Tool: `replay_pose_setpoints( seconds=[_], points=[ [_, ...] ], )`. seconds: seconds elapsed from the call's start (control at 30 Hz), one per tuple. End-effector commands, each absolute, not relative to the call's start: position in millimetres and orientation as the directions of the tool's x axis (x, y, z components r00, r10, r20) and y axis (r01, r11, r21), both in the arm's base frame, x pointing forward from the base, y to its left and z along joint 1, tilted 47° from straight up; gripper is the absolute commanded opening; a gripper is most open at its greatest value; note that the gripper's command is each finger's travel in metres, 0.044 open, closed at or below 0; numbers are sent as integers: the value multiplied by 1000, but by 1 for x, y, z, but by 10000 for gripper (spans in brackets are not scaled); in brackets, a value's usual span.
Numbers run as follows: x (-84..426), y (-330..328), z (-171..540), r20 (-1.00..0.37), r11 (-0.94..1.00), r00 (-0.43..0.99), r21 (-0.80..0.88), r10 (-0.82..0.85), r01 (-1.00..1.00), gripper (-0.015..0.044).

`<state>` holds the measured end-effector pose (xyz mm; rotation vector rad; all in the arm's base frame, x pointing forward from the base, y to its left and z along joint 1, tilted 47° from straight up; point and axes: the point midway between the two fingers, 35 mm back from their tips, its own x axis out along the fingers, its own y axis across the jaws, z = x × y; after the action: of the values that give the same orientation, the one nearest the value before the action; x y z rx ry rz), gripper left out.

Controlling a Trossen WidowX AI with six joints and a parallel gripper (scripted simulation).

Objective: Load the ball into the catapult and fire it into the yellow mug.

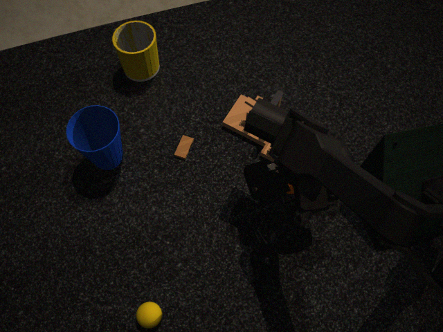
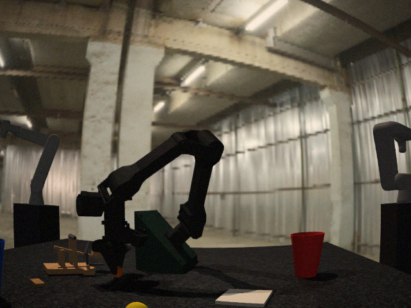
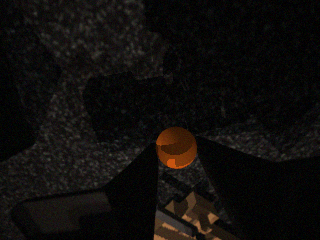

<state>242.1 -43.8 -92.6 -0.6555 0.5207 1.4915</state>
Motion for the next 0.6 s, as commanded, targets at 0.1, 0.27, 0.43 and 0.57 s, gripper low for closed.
replay_pose_setpoints(
  seconds=[0.1, 0.27, 0.43, 0.57],
  points=[
    [248, -74, -70, -689, -32, 34, -84, 724, -996, 0],
    [247, -99, -46, -694, -32, 34, -81, 719, -996, 0],
    [244, -122, -21, -691, -33, 33, -82, 722, -996, 0],
    [241, -132, -7, -687, -34, 32, -83, 726, -996, 0]
  ],
)
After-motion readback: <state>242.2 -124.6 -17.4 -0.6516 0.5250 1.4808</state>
